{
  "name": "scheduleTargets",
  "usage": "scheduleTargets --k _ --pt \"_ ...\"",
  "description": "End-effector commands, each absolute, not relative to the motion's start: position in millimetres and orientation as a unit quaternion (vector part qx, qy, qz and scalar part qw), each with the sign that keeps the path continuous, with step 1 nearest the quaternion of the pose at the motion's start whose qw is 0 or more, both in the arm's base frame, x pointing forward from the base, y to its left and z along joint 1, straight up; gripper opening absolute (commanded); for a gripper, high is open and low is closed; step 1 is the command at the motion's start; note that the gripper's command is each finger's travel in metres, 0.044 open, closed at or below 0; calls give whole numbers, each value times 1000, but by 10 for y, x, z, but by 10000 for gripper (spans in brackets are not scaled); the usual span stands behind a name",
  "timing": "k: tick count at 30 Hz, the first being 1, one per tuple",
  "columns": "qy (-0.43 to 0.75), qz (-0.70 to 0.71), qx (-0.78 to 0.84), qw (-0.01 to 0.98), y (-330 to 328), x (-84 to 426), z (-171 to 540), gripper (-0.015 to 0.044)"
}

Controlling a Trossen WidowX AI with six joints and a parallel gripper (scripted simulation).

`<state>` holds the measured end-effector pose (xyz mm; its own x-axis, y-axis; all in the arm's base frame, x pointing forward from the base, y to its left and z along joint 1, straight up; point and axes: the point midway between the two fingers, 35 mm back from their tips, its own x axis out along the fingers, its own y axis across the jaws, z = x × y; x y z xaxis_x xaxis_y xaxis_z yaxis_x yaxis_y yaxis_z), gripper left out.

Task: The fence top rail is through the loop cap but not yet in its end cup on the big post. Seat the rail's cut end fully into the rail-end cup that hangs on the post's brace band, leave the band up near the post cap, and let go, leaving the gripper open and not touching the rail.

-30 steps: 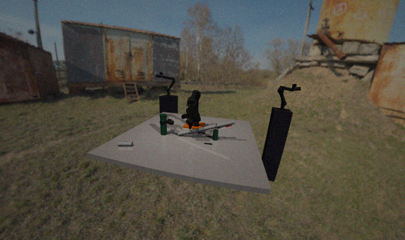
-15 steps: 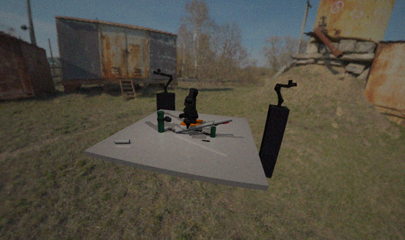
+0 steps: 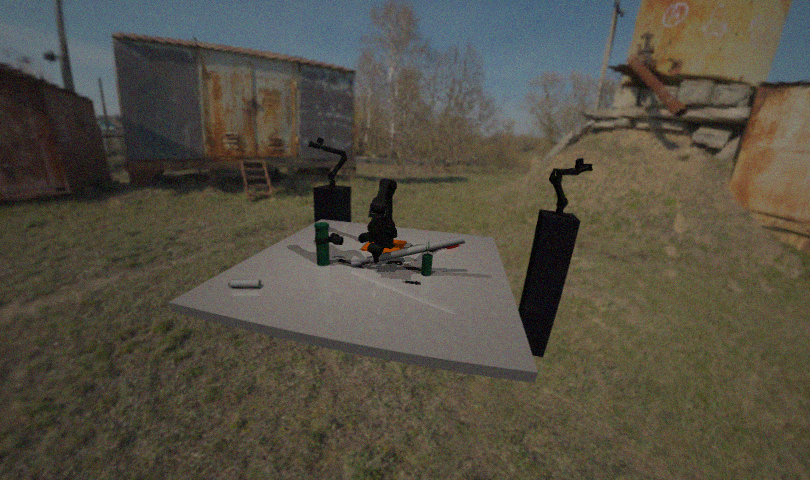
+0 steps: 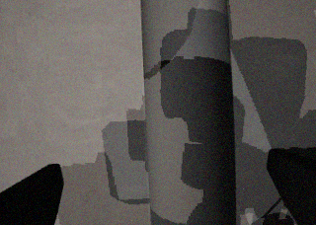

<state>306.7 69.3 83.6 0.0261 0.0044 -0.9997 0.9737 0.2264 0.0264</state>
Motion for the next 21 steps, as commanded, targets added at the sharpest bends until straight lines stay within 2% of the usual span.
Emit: scheduleTargets --k 1,12,21 --pt "547 -436 446 558 688 3054 757 440" --pt "547 -436 446 558 685 3044 606 440" --pt "547 -436 446 558 686 3046 606 204"
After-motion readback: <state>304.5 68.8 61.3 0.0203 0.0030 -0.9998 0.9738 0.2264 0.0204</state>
